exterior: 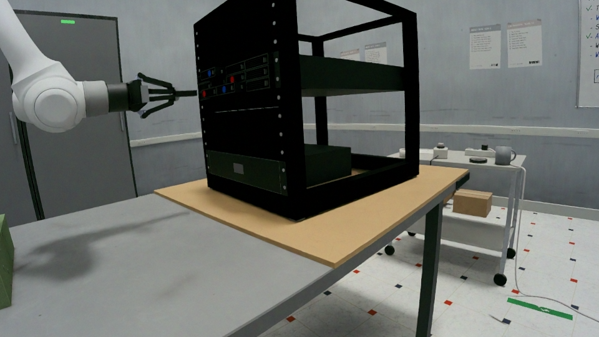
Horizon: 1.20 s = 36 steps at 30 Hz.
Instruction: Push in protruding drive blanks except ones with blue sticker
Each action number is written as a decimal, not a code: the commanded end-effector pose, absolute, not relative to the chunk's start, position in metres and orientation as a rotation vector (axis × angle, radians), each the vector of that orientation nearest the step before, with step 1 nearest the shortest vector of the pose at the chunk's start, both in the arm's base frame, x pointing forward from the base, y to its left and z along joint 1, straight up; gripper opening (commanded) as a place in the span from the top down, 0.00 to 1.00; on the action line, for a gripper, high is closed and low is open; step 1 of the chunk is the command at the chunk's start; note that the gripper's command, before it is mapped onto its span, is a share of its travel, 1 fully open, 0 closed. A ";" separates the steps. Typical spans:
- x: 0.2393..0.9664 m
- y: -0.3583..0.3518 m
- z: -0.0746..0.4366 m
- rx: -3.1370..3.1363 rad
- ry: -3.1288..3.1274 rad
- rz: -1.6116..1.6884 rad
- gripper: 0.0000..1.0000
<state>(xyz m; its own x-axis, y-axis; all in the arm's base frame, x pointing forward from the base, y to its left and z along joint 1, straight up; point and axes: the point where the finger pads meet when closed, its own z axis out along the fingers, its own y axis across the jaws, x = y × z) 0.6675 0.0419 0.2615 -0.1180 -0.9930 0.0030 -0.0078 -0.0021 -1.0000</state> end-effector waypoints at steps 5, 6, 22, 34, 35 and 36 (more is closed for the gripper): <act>0.700 0.038 0.262 -1.158 1.300 -1.294 0.90; 0.701 0.038 0.262 -1.158 1.300 -1.294 0.90; 0.702 0.038 0.262 -1.158 1.300 -1.294 0.90; 0.702 0.038 0.262 -1.158 1.300 -1.294 0.90; 0.702 0.038 0.262 -1.158 1.300 -1.294 0.90; 0.702 0.038 0.262 -1.158 1.300 -1.294 0.90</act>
